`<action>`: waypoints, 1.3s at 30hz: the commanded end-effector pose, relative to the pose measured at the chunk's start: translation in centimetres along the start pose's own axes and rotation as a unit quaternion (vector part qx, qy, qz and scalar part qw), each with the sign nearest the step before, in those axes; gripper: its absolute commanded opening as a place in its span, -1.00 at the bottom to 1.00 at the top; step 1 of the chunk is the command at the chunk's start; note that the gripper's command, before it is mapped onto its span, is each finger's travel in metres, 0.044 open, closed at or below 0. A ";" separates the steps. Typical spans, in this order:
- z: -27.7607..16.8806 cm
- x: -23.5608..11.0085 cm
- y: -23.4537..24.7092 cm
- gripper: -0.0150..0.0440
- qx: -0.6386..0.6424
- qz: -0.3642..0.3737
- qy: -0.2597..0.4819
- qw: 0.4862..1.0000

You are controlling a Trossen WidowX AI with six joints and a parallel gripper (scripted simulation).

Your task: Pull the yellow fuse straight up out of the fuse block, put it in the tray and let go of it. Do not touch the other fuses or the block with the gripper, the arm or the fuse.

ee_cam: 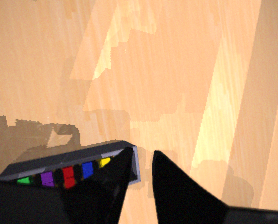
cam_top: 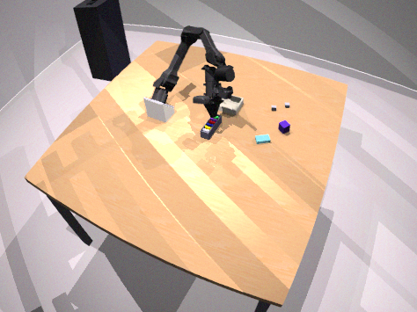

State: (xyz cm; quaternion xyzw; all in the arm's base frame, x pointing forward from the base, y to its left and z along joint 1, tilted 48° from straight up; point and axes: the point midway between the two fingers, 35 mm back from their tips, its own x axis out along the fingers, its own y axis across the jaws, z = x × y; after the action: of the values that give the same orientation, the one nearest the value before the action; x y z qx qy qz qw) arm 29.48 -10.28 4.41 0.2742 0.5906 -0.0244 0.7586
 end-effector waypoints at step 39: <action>-4.3 4.6 0.9 -0.26 -0.092 0.219 0.141 0.961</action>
State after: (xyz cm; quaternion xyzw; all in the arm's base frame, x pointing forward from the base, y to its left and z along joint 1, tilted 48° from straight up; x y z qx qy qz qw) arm 27.51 -6.70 0.15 0.3231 0.6161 0.2348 0.6789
